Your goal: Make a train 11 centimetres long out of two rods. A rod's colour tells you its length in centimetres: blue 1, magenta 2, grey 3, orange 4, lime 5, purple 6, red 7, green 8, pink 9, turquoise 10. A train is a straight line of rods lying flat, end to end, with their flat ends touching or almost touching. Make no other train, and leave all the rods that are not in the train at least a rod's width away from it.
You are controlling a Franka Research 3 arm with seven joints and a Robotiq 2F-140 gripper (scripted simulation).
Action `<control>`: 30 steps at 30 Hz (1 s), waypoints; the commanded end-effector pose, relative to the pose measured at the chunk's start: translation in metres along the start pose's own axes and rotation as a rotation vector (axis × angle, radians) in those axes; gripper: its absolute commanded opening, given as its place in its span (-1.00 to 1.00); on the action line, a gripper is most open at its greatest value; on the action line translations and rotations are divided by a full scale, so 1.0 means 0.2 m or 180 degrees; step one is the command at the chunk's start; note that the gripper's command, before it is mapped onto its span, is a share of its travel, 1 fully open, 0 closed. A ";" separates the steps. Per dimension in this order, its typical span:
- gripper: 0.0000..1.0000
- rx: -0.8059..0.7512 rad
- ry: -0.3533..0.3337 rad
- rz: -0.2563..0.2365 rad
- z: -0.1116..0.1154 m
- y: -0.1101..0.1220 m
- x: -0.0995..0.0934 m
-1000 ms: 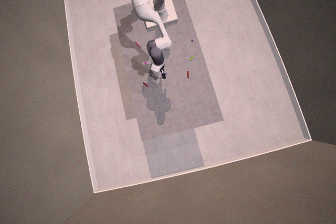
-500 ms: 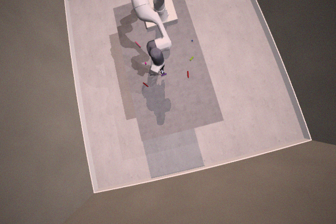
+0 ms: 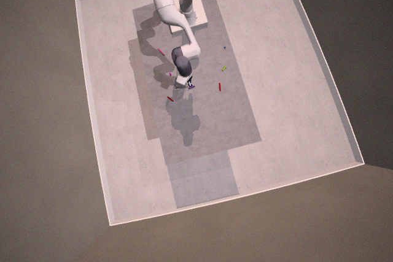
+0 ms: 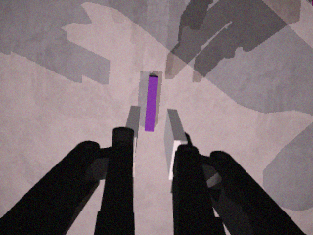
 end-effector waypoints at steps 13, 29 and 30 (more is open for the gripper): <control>-0.54 -0.0030 -0.0003 0.0006 0.01 0.00 0.01; -0.54 -0.0030 -0.0003 0.0006 0.01 0.00 0.08; -0.54 -0.0030 -0.0003 0.0006 0.01 0.00 0.09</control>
Point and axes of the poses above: the point where the finger pads meet when closed, its own x axis out along the fingers, its own y axis across the jaws, z = x × y, the point moved 8 cm from there along -x, back along the fingers, and after that the axes turned 10 degrees about -x, right-handed, at the moved point
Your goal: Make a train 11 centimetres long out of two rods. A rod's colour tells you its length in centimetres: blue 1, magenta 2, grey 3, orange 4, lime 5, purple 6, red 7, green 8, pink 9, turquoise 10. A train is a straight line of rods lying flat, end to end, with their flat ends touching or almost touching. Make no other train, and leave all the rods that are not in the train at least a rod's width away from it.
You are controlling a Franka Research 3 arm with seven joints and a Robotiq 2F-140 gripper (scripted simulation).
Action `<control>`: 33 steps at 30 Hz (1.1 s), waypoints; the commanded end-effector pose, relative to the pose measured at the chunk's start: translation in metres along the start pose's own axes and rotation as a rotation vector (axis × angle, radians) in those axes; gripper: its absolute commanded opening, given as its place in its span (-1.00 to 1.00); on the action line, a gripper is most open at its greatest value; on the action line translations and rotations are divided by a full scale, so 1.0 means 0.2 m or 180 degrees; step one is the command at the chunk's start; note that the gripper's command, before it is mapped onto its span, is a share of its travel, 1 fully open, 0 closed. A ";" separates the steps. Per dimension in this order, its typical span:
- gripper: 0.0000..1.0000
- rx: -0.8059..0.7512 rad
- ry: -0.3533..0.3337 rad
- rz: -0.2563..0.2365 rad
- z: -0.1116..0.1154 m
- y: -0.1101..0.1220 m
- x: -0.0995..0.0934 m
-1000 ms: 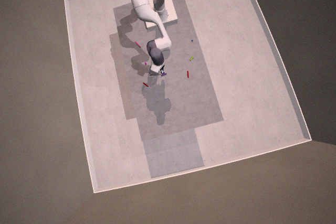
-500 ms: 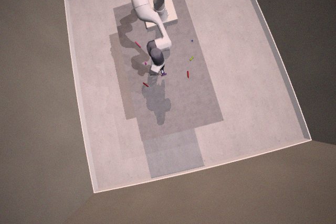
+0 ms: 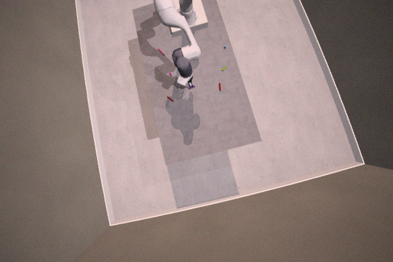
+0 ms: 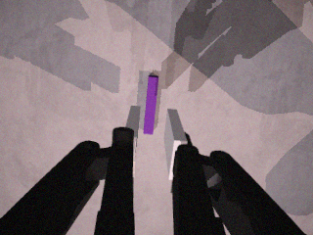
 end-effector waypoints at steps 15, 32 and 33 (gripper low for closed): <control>-0.54 0.0005 0.0009 -0.0007 0.00 0.00 0.13; -0.54 0.0005 0.0009 -0.0007 0.00 0.00 0.19; -0.54 0.0005 0.0009 -0.0007 0.00 0.00 0.19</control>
Point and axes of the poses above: the point where the finger pads meet when closed, its own x axis out along the fingers, its own y axis across the jaws, z = x × y, the point moved 8 cm from there along -x, back along the fingers, and after that the axes turned 10 degrees about -x, right-handed, at the moved point
